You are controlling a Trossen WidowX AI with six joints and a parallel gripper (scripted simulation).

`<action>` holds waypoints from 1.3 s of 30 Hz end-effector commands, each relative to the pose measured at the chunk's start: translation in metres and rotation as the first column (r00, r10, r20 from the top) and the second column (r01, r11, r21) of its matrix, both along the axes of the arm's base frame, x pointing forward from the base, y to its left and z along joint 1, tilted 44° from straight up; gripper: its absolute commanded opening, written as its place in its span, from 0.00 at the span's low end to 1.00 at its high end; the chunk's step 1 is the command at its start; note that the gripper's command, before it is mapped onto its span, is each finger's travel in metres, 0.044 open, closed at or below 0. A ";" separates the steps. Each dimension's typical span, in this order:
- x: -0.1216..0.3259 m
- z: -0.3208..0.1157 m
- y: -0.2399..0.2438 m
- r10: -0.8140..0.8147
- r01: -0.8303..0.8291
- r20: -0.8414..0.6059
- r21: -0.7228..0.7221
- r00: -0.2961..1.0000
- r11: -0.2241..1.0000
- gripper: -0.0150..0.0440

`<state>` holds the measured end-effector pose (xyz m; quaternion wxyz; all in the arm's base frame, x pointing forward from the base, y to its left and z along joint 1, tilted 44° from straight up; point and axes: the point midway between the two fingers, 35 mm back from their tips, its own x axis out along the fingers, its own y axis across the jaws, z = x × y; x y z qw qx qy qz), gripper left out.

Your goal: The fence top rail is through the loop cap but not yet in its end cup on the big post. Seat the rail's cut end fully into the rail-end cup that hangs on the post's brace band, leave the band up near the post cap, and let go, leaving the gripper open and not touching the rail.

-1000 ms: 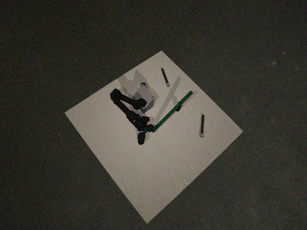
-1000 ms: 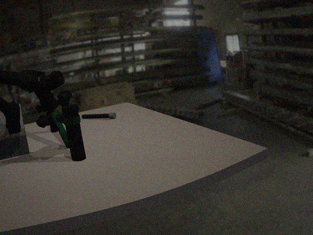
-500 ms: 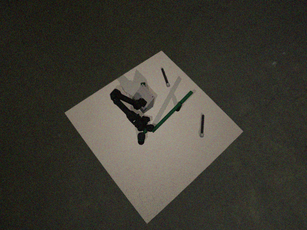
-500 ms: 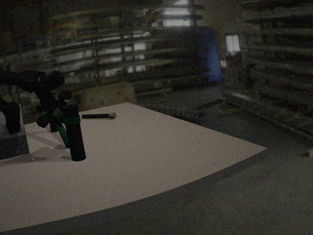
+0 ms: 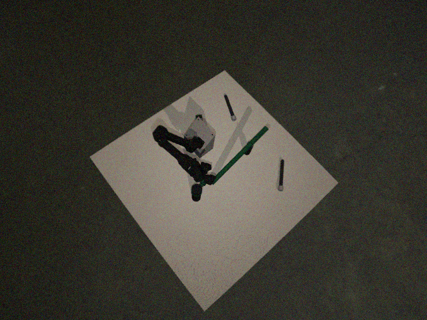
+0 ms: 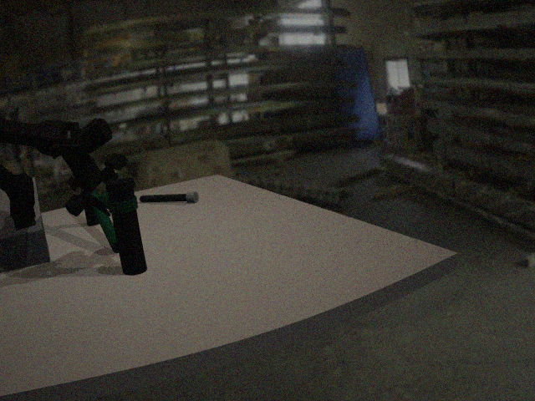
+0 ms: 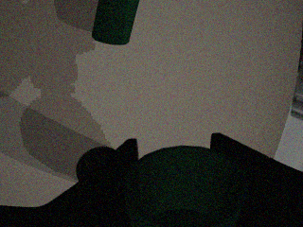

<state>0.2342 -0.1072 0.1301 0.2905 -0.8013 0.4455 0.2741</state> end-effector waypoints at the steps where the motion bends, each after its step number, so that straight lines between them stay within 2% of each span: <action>1: 0.003 -0.001 0.000 -0.027 0.027 0.024 -0.004 0.999 1.000 0.25; 23: 0.020 -0.002 0.000 -0.154 0.156 0.150 0.000 0.977 0.988 0.25; 39: 0.017 -0.002 0.000 -0.132 0.133 0.130 0.002 0.983 0.991 0.25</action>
